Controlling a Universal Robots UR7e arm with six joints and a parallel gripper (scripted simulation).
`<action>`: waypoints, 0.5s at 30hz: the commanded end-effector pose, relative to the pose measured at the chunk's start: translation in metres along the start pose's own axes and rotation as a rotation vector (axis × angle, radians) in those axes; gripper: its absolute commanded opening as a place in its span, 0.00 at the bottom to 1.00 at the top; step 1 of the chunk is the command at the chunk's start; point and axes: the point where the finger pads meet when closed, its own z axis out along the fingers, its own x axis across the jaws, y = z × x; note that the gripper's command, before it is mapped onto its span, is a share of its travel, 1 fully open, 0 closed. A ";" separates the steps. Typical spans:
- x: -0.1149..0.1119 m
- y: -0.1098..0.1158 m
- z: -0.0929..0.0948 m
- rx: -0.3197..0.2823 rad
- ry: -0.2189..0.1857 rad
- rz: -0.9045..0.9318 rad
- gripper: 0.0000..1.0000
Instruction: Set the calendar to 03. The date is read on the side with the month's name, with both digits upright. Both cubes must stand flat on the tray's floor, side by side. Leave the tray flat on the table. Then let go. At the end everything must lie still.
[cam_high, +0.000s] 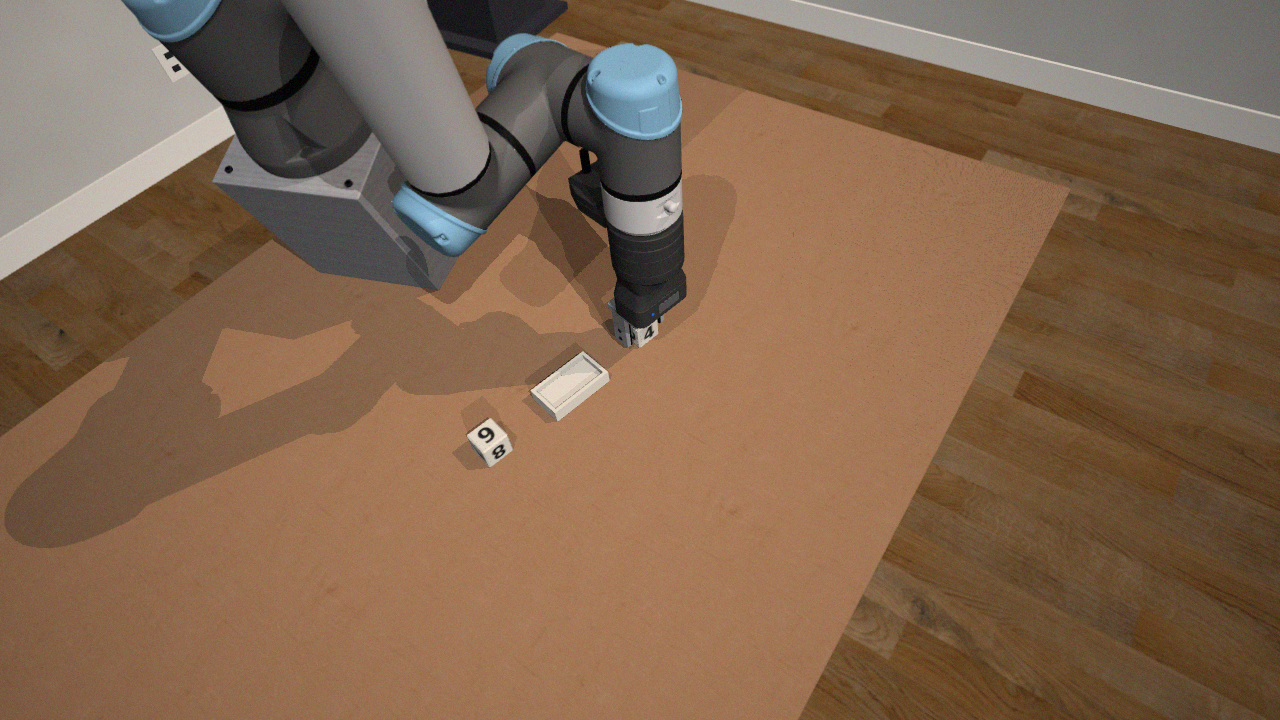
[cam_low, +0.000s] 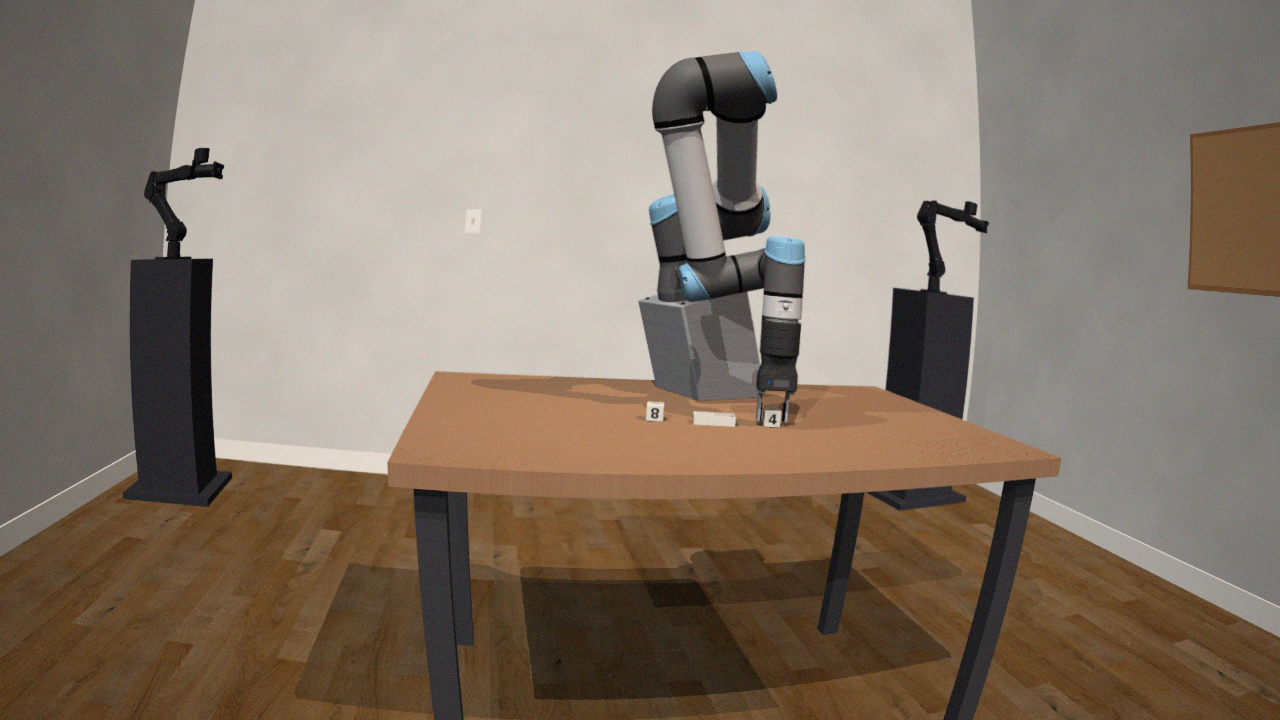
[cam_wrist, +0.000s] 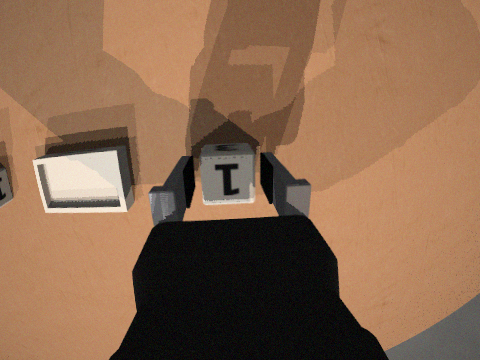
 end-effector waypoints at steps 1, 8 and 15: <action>0.000 0.002 0.000 -0.004 0.001 0.001 0.90; 0.000 0.002 0.000 -0.004 0.001 0.001 0.90; 0.000 0.002 0.000 -0.004 0.001 0.001 0.60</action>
